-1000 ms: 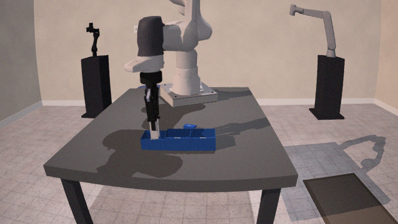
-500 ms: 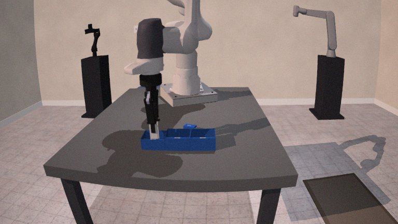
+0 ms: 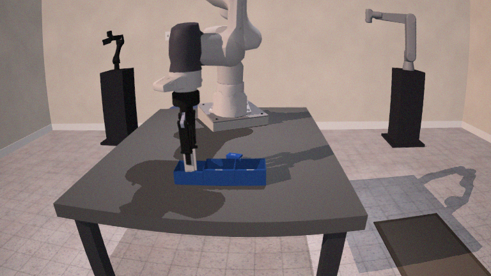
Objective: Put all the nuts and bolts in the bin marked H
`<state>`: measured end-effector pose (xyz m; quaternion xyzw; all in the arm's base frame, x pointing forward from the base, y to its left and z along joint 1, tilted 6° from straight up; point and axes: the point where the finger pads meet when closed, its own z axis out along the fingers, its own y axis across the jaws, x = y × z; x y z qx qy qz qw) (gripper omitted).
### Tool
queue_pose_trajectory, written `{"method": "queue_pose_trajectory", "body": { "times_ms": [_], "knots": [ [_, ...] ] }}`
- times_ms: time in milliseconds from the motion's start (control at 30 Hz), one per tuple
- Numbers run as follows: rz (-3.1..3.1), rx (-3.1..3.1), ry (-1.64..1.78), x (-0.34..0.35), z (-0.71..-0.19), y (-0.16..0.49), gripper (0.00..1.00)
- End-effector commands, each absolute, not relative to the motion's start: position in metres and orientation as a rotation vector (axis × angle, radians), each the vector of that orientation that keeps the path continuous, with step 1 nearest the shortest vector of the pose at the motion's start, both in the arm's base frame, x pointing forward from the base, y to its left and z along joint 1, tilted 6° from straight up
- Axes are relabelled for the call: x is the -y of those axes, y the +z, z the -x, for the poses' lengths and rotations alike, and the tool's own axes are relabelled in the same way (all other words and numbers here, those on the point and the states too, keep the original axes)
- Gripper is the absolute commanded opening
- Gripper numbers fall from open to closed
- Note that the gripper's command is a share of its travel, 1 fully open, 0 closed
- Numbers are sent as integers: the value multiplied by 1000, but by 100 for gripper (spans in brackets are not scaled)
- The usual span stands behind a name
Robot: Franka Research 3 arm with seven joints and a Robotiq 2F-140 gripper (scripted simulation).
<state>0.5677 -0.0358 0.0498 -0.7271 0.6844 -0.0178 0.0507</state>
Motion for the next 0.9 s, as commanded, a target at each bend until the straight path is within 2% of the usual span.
{"method": "queue_pose_trajectory", "body": {
  "times_ms": [0, 867],
  "knots": [
    [2214, -2079, -54, 36, -568, 50, 19],
    [2214, -2079, -54, 37, -566, 75, 19]
  ]
}}
